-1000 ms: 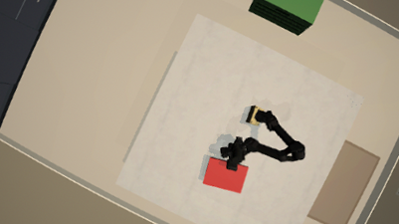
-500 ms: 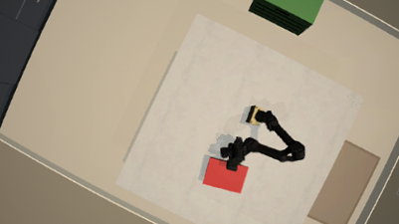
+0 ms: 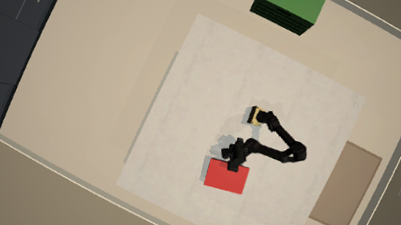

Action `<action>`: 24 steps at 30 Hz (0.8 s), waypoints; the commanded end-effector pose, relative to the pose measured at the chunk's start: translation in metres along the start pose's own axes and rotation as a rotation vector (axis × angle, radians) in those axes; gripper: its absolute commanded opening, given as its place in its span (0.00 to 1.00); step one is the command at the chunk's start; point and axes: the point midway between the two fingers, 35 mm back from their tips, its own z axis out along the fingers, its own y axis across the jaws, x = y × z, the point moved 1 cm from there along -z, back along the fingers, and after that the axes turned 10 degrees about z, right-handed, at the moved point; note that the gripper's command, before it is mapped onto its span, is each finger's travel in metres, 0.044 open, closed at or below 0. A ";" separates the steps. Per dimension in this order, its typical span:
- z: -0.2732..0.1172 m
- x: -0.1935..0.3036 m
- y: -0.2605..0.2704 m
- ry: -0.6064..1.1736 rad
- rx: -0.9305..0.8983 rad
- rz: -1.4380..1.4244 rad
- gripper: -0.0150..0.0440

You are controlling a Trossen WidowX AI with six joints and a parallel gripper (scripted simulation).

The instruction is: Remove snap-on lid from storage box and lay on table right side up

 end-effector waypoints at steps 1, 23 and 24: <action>0.002 0.000 0.001 -0.002 0.001 0.000 0.25; 0.003 0.000 0.002 -0.001 0.001 0.000 0.25; 0.003 0.000 0.002 -0.001 0.000 0.000 0.25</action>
